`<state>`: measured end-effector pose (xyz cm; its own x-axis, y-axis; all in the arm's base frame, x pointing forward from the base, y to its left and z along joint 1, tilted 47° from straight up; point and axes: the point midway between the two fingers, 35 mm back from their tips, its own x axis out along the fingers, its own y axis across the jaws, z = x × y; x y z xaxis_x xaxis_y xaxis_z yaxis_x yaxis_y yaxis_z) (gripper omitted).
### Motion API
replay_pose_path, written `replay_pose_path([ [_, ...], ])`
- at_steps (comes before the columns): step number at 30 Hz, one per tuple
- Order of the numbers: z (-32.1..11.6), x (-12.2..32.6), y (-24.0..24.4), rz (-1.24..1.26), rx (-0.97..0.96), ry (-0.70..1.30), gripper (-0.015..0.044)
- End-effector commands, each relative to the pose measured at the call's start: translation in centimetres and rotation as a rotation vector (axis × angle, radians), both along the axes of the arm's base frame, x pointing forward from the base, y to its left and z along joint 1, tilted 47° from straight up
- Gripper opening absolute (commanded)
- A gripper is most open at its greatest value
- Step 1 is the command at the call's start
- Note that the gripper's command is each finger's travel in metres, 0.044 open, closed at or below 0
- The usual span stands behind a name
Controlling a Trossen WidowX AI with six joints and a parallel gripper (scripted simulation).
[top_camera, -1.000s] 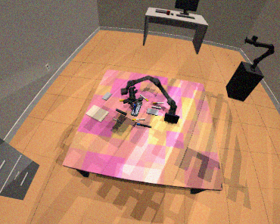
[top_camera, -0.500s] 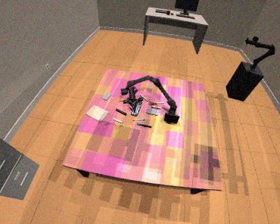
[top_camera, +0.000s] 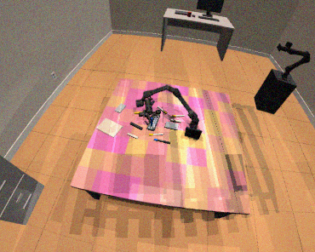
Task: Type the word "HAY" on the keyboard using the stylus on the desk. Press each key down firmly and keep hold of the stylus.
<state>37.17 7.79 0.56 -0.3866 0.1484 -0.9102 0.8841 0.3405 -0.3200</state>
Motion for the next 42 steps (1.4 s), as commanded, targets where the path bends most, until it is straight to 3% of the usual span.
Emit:
replay_pose_path([
  [1,-0.23,-0.1,-0.22,0.005,-0.004,0.004,0.0081],
  [42,-0.69,-0.07,-0.72,0.005,-0.004,0.004,0.0081],
])
